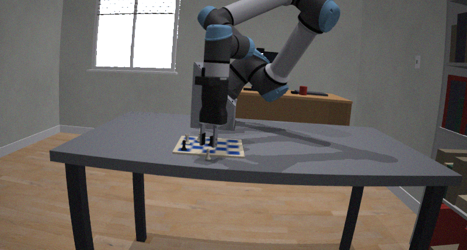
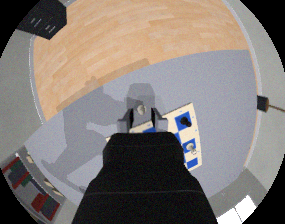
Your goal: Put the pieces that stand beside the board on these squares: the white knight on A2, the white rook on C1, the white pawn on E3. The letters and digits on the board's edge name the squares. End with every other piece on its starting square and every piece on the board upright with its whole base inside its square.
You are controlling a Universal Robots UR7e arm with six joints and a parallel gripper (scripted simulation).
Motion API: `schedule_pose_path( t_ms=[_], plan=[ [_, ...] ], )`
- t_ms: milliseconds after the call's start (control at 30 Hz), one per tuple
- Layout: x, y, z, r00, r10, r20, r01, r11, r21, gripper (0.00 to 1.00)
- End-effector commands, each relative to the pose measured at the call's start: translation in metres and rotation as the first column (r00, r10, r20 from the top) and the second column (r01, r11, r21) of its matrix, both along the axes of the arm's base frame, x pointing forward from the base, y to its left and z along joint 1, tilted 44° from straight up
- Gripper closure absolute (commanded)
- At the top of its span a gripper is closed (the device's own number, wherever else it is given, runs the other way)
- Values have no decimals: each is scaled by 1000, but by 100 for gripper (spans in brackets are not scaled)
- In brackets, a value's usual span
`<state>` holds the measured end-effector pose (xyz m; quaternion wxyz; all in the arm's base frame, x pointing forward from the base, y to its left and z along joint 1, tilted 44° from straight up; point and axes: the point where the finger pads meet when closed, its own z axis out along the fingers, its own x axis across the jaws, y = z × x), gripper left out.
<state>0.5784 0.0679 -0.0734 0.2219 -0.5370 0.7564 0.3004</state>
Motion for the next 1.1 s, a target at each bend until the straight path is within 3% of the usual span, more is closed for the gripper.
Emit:
schedule_pose_path(
  t_ms=[0,1067],
  plan=[
    [-1,0,0,1000,-1,0,1,1000,1,32],
    [-2,6,-5,1000,1,-4,-1,1000,2,32]
  ],
)
